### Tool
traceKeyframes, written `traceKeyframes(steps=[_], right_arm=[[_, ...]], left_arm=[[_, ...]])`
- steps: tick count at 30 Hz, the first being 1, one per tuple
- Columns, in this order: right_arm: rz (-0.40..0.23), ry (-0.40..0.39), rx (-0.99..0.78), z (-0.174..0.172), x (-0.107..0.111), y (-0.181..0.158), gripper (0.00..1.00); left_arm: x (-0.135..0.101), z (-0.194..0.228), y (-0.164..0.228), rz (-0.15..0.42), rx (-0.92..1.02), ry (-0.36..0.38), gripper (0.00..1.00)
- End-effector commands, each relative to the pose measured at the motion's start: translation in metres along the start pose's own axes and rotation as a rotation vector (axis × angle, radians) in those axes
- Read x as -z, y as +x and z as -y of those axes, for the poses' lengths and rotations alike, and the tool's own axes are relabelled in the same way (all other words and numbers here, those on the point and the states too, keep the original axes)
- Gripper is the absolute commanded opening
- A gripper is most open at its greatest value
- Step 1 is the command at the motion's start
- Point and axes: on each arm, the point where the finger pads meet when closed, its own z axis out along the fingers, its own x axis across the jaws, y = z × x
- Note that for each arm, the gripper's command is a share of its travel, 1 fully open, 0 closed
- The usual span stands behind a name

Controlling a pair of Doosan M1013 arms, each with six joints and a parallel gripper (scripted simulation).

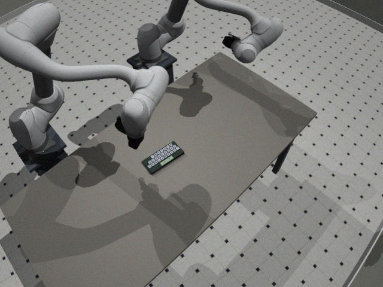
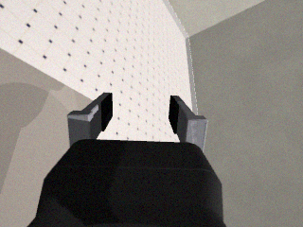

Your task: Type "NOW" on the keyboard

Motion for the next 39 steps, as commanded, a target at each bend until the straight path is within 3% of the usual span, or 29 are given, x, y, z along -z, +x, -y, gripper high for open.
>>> traceKeyframes(steps=[1, 3, 5, 6, 7, 11, 20, 22, 25, 33, 37, 39], right_arm=[[-0.013, 0.040, -0.142, -0.025, -0.017, 0.020, 0.00], [-0.018, 0.062, -0.215, -0.038, -0.029, 0.031, 0.00], [-0.018, 0.062, -0.215, -0.038, -0.029, 0.031, 0.00], [-0.021, 0.081, -0.277, -0.049, -0.038, 0.040, 0.00], [-0.022, 0.097, -0.330, -0.058, -0.047, 0.048, 0.00], [-0.021, 0.136, -0.452, -0.078, -0.069, 0.066, 0.00], [-0.021, 0.144, -0.480, -0.083, -0.075, 0.070, 0.00], [-0.021, 0.144, -0.480, -0.083, -0.075, 0.070, 0.00], [-0.021, 0.142, -0.480, -0.083, -0.077, 0.069, 0.00], [-0.022, 0.140, -0.480, -0.089, -0.097, 0.066, 0.00], [-0.022, 0.140, -0.480, -0.093, -0.112, 0.064, 0.00], [-0.022, 0.140, -0.480, -0.093, -0.112, 0.064, 0.00]], left_arm=[[-0.063, 0.008, 0.029, 0.115, 0.010, 0.083, 1.00], [-0.092, 0.016, 0.039, 0.172, 0.020, 0.120, 1.00], [-0.092, 0.016, 0.039, 0.172, 0.020, 0.120, 1.00], [-0.129, 0.027, 0.052, 0.222, 0.030, 0.152, 1.00], [-0.142, 0.034, 0.054, 0.274, 0.041, 0.182, 1.00], [-0.193, 0.059, 0.066, 0.390, 0.072, 0.246, 1.00], [-0.290, 0.130, 0.074, 0.675, 0.182, 0.372, 1.00], [-0.290, 0.130, 0.074, 0.675, 0.182, 0.372, 1.00], [-0.325, 0.166, 0.070, 0.811, 0.253, 0.418, 1.00], [-0.371, 0.231, 0.055, 1.043, 0.413, 0.476, 1.00], [-0.386, 0.261, 0.044, 1.152, 0.509, 0.493, 1.00], [-0.386, 0.261, 0.044, 1.152, 0.509, 0.493, 1.00]])
